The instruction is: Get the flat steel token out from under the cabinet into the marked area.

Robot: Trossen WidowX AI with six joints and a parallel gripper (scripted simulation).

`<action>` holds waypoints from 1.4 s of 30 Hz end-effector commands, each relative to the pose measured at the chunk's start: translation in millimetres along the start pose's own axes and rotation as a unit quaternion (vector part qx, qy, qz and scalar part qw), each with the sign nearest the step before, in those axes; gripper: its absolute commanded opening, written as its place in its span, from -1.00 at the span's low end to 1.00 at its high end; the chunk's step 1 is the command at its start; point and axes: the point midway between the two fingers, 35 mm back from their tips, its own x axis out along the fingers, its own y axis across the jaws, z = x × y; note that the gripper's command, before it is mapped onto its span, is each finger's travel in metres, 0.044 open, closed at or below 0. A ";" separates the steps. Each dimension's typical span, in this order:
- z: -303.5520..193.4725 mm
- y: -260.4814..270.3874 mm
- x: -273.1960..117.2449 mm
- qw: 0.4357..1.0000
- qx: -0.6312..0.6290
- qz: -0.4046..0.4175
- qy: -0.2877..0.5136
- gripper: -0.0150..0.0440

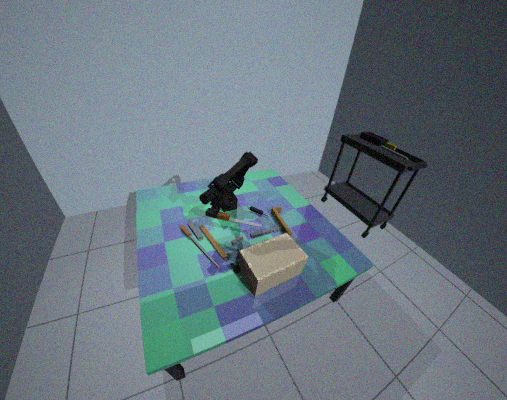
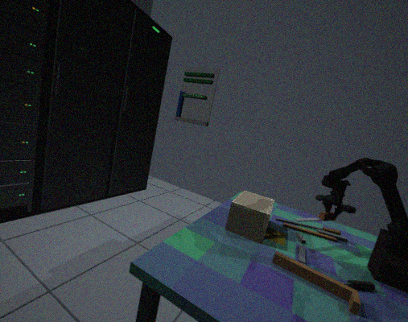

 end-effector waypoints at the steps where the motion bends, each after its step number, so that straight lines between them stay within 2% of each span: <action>1: 0.1 -0.6 -2.0 1.000 0.017 -0.004 -0.003 -0.49; 42: -0.1 0.2 -2.0 0.984 0.180 -0.004 -0.003 -0.49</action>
